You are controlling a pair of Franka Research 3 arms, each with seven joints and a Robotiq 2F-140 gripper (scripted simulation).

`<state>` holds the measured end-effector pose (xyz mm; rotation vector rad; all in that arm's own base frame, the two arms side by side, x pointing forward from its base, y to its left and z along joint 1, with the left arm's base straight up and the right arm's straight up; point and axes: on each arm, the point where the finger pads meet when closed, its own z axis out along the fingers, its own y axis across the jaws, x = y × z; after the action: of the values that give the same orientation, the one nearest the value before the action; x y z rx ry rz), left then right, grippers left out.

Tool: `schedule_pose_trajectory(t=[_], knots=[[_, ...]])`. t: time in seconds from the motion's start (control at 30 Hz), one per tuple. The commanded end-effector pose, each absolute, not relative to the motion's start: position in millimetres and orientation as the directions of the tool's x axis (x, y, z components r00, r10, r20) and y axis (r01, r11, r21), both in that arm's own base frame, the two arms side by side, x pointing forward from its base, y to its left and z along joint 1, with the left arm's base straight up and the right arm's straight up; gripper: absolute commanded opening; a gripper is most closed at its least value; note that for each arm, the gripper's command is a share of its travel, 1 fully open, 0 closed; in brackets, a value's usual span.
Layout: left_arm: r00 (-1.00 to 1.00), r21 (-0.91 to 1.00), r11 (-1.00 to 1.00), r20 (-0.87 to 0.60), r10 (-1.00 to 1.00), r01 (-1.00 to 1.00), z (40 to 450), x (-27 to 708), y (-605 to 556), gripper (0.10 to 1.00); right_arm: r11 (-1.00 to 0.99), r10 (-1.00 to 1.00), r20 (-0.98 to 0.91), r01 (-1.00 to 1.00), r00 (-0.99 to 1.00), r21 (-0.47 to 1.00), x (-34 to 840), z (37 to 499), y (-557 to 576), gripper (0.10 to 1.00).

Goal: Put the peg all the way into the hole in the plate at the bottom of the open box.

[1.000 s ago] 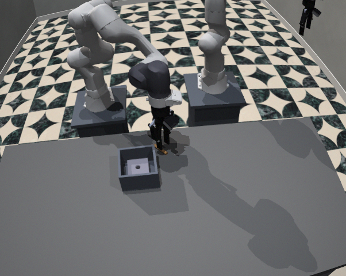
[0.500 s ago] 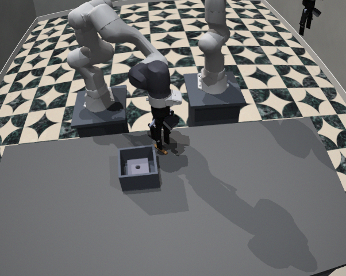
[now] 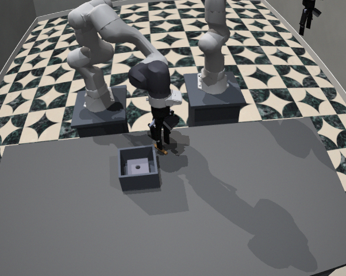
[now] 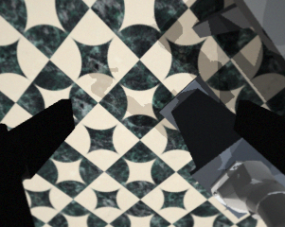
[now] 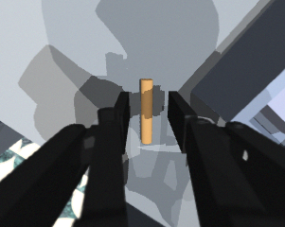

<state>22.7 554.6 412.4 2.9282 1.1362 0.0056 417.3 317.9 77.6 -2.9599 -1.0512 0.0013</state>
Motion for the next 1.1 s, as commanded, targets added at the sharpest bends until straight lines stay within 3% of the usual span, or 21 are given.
schedule_pose_trajectory(t=[0.0, 0.4, 0.8, 1.07], knots=[[0.734, 0.0, -0.734, 0.0, 0.679, 0.679, 413.0, 21.6, 554.1, 1.0, -0.778, 0.629, 0.0, 0.629, 0.778, 0.0, 417.1, 76.7, 318.2, 0.327], [0.734, 0.0, -0.734, 0.0, 0.679, 0.679, 413.0, 21.6, 554.1, 1.0, -0.777, 0.628, -0.061, 0.629, 0.776, -0.001, 417.0, 76.7, 318.7, 0.327], [0.734, 0.0, -0.734, 0.0, 0.679, 0.679, 413.0, 21.6, 554.1, 1.0, -0.777, 0.602, -0.291, 0.629, 0.744, -0.001, 417.2, 76.8, 318.6, 0.327], [0.734, 0.0, -0.734, 0.0, 0.679, 0.679, 413.0, 21.6, 554.1, 1.0, -0.778, 0.591, -0.339, 0.629, 0.731, 0.0, 417.1, 76.8, 318.3, 0.327]])
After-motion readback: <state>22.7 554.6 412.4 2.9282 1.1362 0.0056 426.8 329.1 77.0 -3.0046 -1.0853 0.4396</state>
